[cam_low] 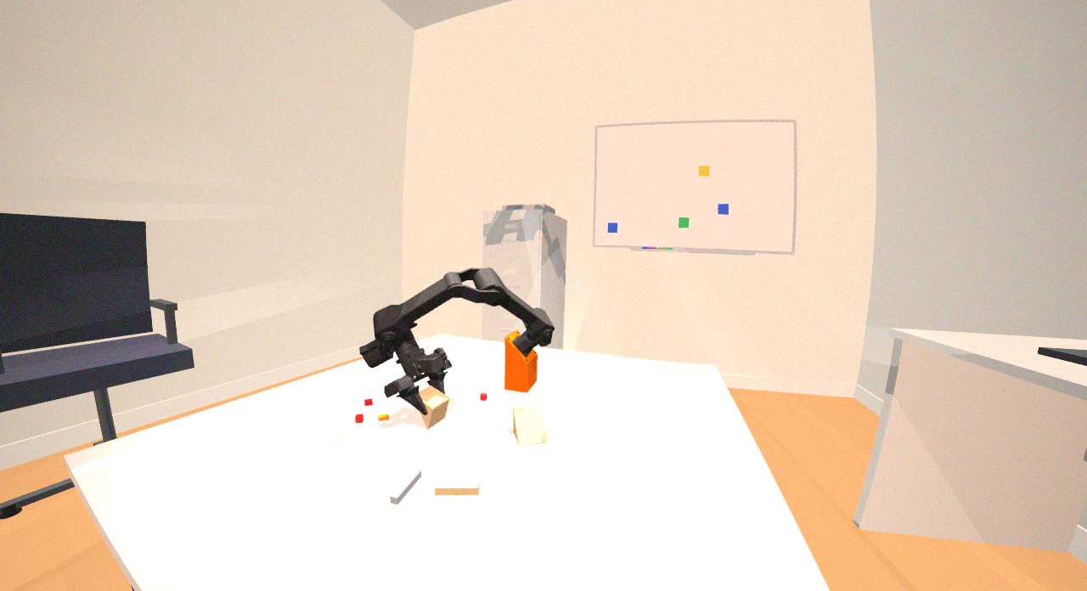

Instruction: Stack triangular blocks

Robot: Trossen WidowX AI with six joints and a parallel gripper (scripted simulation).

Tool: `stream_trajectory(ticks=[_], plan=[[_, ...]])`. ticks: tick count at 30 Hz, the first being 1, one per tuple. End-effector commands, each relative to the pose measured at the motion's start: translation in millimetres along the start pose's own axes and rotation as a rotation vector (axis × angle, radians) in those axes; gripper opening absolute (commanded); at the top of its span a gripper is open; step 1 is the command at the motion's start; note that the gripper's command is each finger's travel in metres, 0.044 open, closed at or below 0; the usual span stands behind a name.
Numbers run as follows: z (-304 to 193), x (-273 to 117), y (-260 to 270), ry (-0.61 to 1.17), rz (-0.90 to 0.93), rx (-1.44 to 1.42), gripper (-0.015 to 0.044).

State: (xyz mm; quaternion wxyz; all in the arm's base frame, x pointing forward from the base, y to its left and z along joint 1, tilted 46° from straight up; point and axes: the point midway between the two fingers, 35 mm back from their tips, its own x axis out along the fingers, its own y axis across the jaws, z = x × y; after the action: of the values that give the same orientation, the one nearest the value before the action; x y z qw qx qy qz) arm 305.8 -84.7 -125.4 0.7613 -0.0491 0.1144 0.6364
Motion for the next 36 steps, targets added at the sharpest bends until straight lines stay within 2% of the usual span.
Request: stream_trajectory(ticks=[1,6,18,20,24,26,32,36], plan=[[-0.3,0.1,0.3,0.003,0.002,0.005,0.0315],[-0.3,0.1,0.3,0.003,0.002,0.005,0.044],[1.2,-2.2,0.0,0.005,0.0,0.007,0.044],[11.1,-18.3,-1.4,0.021,-0.017,0.021,0.044],[48.2,-75.8,2.7,0.082,-0.085,0.078,0.044],[54.8,-85.5,4.8,0.093,-0.097,0.089,0.044],[52.6,-78.5,1.4,0.112,-0.083,0.065,0.044],[54.7,-48.9,9.6,0.312,0.074,0.115,0.044]])
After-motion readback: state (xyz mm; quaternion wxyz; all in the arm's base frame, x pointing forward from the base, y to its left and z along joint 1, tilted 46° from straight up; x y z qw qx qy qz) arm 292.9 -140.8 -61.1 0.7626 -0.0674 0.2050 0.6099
